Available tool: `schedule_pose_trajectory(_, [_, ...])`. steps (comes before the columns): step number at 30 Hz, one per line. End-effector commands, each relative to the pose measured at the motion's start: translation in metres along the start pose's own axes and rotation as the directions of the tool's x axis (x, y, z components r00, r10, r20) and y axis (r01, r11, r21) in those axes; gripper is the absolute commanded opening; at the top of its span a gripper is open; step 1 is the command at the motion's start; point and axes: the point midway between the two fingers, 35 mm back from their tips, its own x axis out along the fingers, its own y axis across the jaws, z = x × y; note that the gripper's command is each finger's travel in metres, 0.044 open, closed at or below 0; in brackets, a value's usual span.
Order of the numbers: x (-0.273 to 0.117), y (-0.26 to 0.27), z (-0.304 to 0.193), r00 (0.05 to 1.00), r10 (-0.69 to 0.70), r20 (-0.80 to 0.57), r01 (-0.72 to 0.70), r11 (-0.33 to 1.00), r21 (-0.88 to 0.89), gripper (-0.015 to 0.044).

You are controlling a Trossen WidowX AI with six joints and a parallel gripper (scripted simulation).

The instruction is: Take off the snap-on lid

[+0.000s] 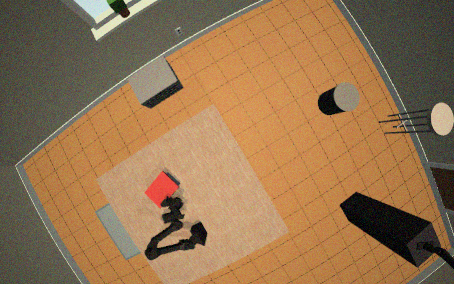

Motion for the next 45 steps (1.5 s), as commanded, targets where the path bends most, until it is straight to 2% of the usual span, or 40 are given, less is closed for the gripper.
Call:
schedule_pose_trajectory(1, [0.000,0.000,0.000,1.000,-0.001,0.001,0.001,1.000,0.003,0.0000])
schedule_pose_trajectory(45, [-0.024,0.053,0.000,1.000,0.000,0.004,0.000,1.000,0.001,0.0000])
